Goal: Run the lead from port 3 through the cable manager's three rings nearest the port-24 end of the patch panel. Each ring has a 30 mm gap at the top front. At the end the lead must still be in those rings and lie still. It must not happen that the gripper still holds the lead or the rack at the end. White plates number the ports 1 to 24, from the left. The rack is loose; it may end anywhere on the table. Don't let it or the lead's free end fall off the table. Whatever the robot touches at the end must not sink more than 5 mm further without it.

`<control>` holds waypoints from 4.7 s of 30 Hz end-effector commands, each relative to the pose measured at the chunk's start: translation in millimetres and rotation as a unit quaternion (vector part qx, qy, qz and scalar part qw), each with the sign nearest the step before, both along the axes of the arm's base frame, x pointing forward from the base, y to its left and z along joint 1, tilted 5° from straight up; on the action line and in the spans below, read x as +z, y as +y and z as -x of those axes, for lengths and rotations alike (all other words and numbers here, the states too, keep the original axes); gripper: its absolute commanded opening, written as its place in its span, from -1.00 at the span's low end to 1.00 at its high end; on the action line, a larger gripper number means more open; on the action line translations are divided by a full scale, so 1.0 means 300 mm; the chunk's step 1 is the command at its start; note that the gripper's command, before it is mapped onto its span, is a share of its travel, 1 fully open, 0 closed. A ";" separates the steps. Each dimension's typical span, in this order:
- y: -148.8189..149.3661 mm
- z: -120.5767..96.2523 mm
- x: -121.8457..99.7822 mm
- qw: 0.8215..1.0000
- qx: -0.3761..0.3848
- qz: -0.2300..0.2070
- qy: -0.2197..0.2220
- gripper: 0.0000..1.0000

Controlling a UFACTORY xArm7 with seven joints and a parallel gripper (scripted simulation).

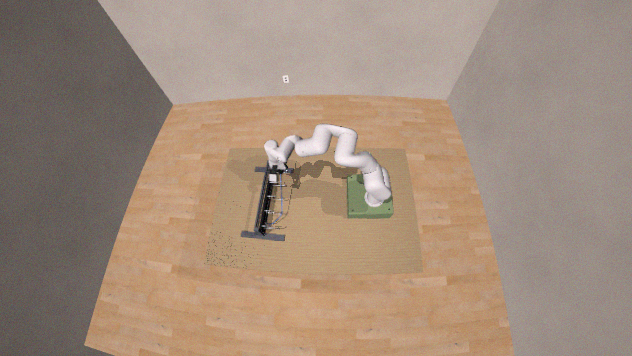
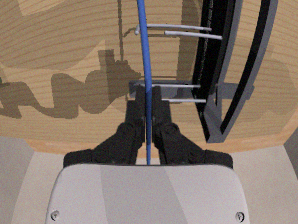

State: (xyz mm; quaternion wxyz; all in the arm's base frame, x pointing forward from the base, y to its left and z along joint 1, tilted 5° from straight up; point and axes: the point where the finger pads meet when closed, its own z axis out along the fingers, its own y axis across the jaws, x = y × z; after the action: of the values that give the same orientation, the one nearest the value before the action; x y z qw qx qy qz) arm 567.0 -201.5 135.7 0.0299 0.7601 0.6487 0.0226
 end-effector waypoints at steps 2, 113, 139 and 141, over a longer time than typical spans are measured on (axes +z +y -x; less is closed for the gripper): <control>-0.006 -0.004 0.010 1.000 -0.001 0.001 -0.003 -1.00; -0.012 -0.031 -0.316 1.000 -0.001 0.001 -0.003 -1.00; -0.027 -0.122 -0.308 1.000 -0.001 0.001 -0.003 -1.00; -0.028 -0.131 -0.308 1.000 -0.001 0.001 -0.003 -1.00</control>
State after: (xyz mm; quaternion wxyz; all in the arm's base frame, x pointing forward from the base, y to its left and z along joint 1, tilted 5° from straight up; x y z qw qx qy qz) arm 600.6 -208.5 40.5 0.0308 0.7606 0.6481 0.0226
